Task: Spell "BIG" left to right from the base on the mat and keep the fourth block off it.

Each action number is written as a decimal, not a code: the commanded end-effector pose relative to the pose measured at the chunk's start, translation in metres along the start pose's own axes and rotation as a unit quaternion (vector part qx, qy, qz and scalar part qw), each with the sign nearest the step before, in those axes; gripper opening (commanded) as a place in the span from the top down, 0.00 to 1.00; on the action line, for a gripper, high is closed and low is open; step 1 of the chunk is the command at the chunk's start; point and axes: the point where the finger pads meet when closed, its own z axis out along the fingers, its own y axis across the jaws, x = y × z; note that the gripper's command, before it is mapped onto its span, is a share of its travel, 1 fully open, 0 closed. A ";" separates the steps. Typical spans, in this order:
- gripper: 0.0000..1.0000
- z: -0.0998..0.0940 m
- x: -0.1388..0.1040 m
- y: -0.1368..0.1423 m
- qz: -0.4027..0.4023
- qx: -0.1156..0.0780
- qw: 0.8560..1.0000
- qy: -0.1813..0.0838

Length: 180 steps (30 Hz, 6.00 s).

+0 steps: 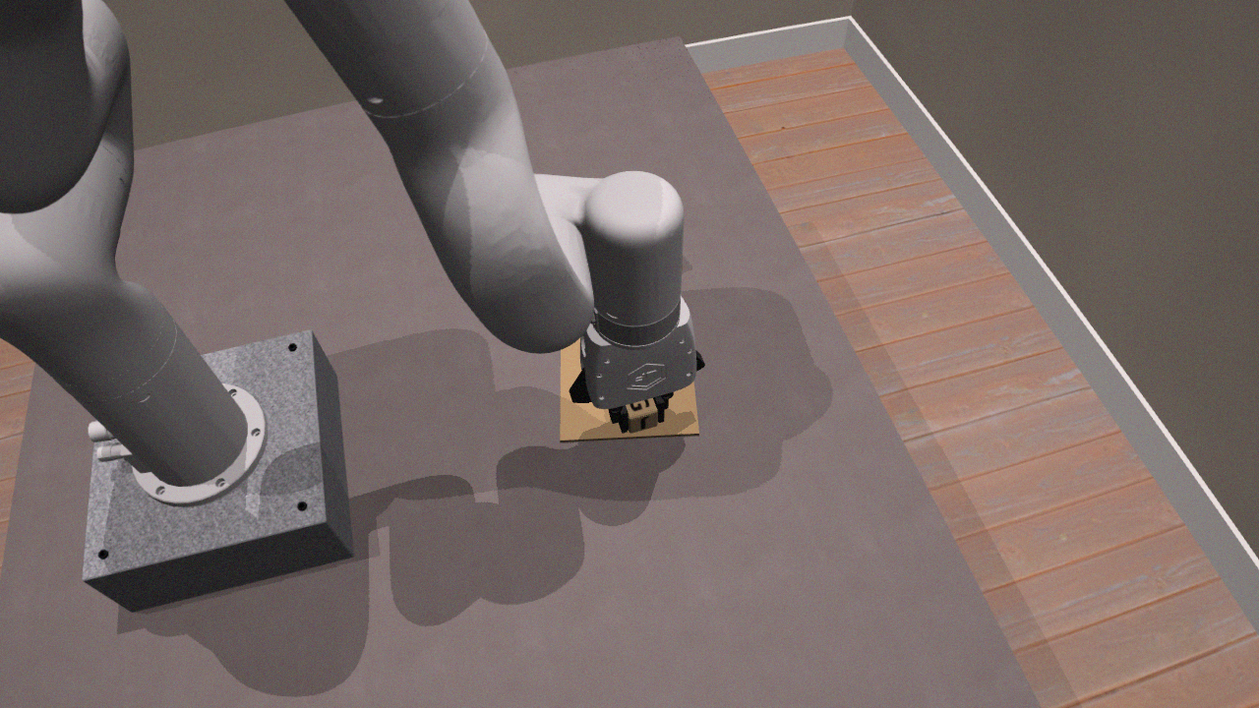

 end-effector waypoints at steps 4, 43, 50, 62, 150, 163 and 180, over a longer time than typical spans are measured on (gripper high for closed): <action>0.73 0.000 0.000 0.001 0.000 -0.002 1.000 0.000; 0.69 0.000 0.000 0.001 0.000 -0.002 1.000 0.000; 0.61 0.000 0.000 0.001 0.000 -0.002 1.000 0.000; 0.53 0.000 0.000 0.001 0.000 -0.002 1.000 0.000; 0.31 -0.086 0.000 -0.001 -0.002 -0.002 1.000 0.000; 0.31 -0.086 0.000 -0.001 -0.002 -0.002 1.000 0.000; 0.31 -0.081 -0.001 -0.001 -0.002 -0.002 1.000 0.000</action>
